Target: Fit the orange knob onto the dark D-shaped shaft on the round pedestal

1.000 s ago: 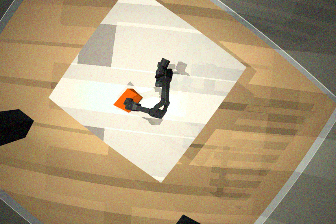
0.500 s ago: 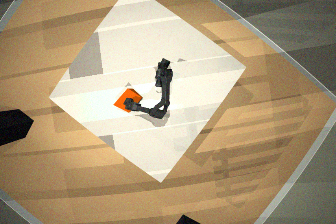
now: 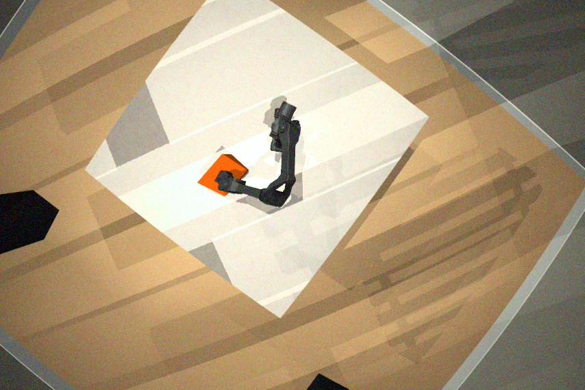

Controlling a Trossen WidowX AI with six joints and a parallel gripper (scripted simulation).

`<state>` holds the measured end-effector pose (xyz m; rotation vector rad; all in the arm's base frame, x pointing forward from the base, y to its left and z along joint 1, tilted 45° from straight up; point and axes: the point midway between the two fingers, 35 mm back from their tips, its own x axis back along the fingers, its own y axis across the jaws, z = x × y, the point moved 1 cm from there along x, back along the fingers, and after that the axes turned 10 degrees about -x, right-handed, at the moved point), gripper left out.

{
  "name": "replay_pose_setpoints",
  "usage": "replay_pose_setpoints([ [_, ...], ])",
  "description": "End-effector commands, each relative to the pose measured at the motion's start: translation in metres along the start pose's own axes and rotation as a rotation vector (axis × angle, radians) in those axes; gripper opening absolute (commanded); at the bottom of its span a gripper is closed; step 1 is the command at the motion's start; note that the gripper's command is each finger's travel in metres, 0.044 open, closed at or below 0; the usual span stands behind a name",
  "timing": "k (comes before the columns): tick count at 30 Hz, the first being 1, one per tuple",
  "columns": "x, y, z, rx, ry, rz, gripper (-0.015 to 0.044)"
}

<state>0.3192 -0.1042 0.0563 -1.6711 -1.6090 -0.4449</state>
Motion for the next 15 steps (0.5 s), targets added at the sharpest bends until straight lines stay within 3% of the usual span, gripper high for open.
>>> replay_pose_setpoints([
  [1, 0.0025, -0.0008, 0.0004, -0.001, -0.002, -0.001, 0.0000],
  [15, 0.0023, 0.0003, -0.0004, -0.053, -0.002, -0.001, 0.0000],
])
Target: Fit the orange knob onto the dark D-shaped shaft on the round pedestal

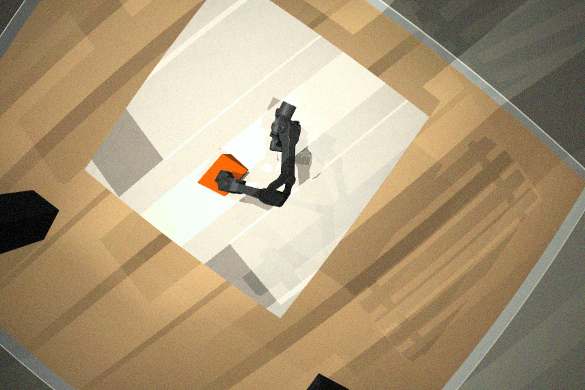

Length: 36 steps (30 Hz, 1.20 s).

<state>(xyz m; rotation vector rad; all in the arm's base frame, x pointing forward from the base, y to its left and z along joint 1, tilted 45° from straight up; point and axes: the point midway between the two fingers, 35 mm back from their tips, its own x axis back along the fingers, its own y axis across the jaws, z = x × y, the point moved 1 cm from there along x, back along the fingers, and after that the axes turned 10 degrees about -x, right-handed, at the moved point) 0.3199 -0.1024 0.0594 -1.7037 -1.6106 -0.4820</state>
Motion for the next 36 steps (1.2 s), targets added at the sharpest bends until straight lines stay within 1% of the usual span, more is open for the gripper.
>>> replay_pose_setpoints([
  [1, -0.0012, 0.0003, 0.0007, -0.010, -0.001, -0.001, 0.0000],
  [13, -0.0022, 0.0001, 0.0003, -0.010, -0.001, -0.001, 0.0000],
  [17, 0.0002, 0.0002, 0.0000, -0.062, -0.001, -0.001, 0.0000],
  [36, -0.0044, 0.0002, -0.0001, -0.051, -0.002, -0.001, 0.0000],
])
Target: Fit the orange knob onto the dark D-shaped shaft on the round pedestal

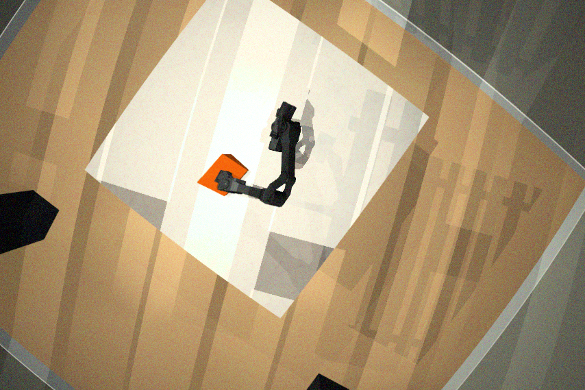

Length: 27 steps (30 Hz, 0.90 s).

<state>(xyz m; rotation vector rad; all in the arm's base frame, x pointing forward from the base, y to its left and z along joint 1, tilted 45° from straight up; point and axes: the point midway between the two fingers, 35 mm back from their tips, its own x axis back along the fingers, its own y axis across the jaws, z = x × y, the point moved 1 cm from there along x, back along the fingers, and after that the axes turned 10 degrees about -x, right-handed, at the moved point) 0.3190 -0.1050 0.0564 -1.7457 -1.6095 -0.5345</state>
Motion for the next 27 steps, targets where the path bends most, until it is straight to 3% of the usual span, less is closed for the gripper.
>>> replay_pose_setpoints([
  [1, -0.0005, 0.0004, -0.0003, 0.014, -0.003, -0.001, 0.0000],
  [27, -0.0014, 0.0004, -0.0003, 0.011, -0.003, -0.001, 0.0000],
])
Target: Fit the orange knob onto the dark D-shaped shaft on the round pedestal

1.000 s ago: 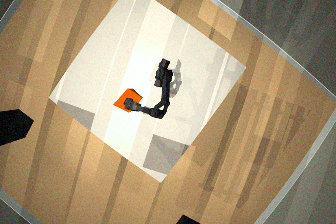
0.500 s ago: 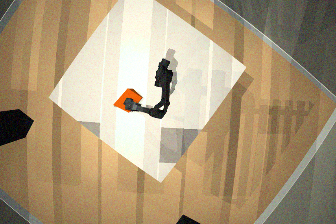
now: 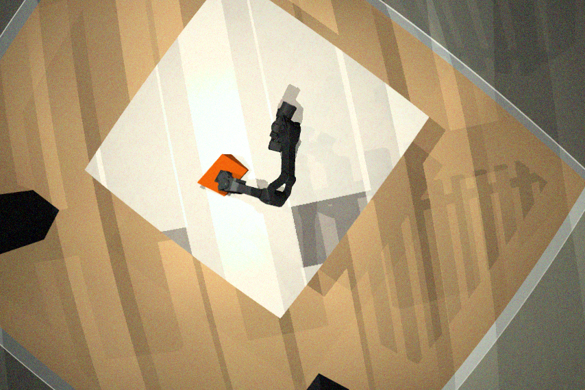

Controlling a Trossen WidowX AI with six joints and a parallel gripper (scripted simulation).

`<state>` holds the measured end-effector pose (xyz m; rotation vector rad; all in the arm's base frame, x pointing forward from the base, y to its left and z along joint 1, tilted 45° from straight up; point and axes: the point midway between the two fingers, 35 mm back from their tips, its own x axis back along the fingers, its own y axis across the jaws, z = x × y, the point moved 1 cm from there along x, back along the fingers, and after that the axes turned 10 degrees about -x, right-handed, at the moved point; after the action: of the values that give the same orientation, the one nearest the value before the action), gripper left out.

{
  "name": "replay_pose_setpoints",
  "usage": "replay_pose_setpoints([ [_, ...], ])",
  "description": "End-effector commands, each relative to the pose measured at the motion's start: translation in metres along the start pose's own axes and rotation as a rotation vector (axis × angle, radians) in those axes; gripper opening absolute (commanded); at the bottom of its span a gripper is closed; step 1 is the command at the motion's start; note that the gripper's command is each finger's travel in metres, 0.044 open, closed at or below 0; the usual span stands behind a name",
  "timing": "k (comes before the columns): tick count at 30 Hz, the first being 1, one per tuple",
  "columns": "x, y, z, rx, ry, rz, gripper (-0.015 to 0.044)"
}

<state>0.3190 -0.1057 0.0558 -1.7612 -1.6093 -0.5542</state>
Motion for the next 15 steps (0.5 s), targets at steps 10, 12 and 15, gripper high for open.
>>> replay_pose_setpoints([
  [10, 0.0055, 0.0007, -0.0001, 0.021, -0.003, -0.001, 0.0000],
  [12, 0.0078, 0.0011, 0.0000, 0.017, -0.003, -0.001, 0.0000],
  [15, 0.0076, 0.0014, 0.0005, -0.010, -0.003, -0.001, 0.0000],
])
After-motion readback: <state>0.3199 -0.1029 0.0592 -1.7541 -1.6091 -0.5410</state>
